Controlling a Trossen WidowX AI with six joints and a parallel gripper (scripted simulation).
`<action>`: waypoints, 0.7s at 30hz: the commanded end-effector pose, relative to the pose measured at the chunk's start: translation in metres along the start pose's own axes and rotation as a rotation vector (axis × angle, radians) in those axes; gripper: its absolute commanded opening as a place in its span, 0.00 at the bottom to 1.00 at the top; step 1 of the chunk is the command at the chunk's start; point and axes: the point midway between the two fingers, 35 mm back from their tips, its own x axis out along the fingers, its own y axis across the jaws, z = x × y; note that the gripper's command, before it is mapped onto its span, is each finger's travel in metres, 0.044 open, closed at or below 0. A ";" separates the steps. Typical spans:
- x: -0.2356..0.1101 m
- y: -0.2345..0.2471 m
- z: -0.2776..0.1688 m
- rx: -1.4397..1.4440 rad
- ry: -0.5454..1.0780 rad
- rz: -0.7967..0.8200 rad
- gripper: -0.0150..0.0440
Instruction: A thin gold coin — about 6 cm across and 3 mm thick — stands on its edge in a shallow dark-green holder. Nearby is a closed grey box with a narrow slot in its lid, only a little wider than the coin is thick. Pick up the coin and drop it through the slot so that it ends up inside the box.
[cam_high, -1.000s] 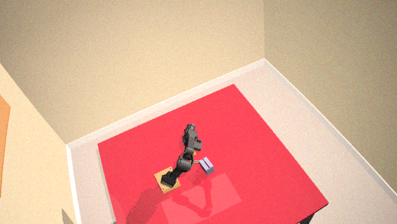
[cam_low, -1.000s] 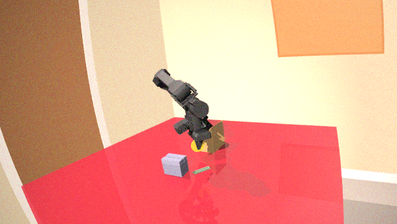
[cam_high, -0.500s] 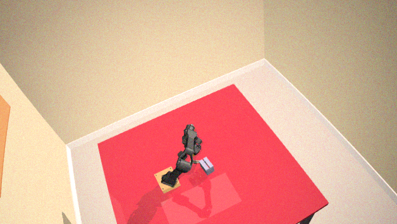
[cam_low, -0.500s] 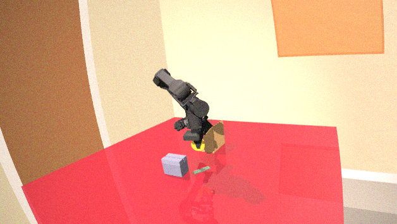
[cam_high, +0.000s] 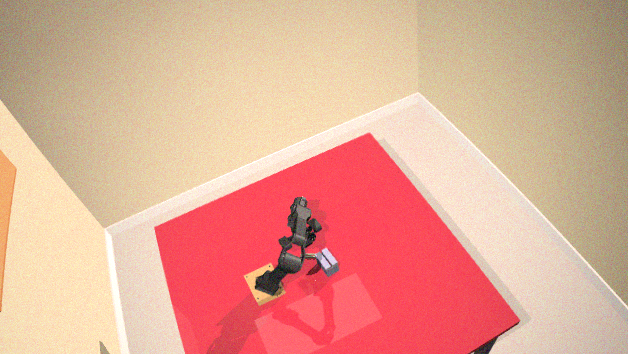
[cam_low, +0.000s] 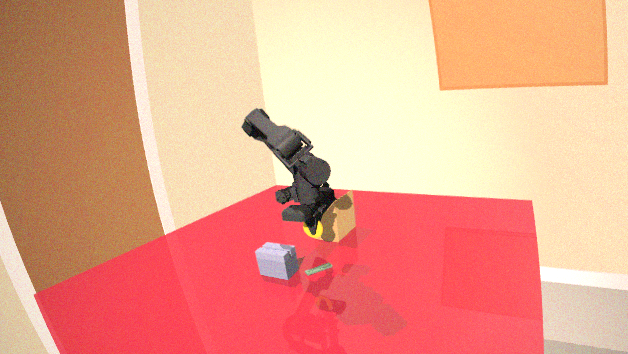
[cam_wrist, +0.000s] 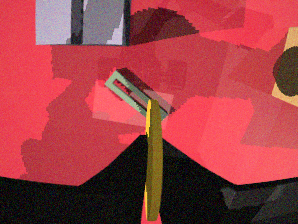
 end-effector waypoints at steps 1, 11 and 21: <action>0.000 0.004 0.006 0.011 0.002 -0.003 0.25; -0.001 0.017 0.025 0.010 0.005 -0.001 0.25; -0.002 0.029 0.047 0.010 0.005 0.000 0.25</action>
